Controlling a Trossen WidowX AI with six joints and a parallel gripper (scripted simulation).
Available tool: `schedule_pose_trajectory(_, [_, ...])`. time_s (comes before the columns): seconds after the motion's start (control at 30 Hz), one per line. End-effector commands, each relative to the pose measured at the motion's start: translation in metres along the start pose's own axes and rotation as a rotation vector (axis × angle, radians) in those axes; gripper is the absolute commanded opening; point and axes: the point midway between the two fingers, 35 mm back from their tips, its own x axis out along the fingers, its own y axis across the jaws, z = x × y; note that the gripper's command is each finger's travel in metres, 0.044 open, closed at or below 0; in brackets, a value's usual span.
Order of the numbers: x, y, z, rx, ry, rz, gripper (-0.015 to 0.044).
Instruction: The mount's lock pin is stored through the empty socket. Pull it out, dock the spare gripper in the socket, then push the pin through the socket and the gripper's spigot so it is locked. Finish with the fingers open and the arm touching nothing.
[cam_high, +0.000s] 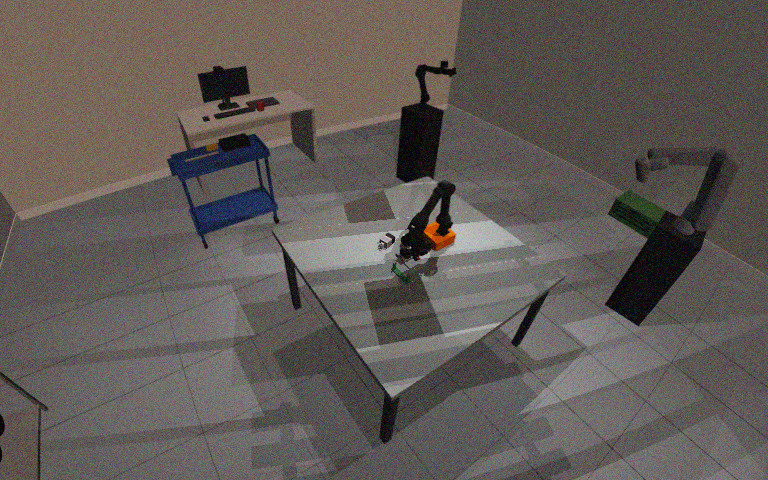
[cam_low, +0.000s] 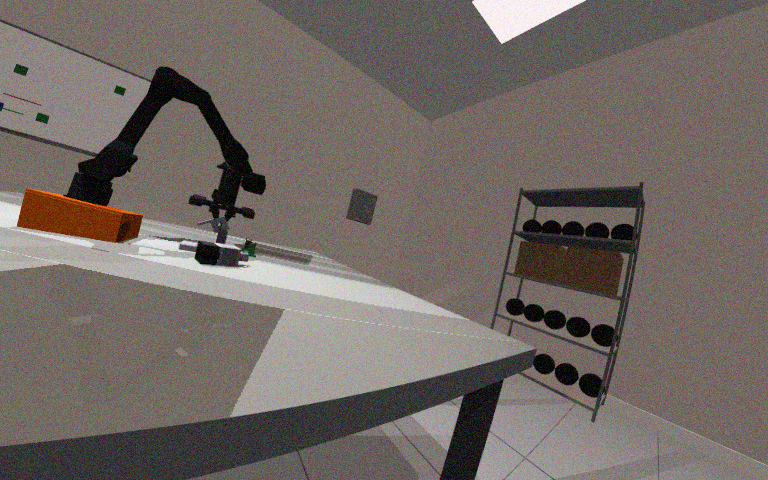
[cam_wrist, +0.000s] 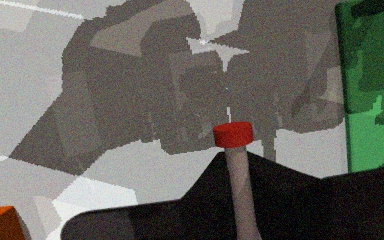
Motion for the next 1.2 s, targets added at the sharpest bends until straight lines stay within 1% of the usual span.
schedule_pose_trajectory(0.0, [-0.001, 0.0, 0.004, -0.002, -0.015, 0.0, 0.0])
schedule_pose_trajectory(1.17, [-0.002, -0.001, 0.031, -0.002, -0.015, 0.007, 0.0])
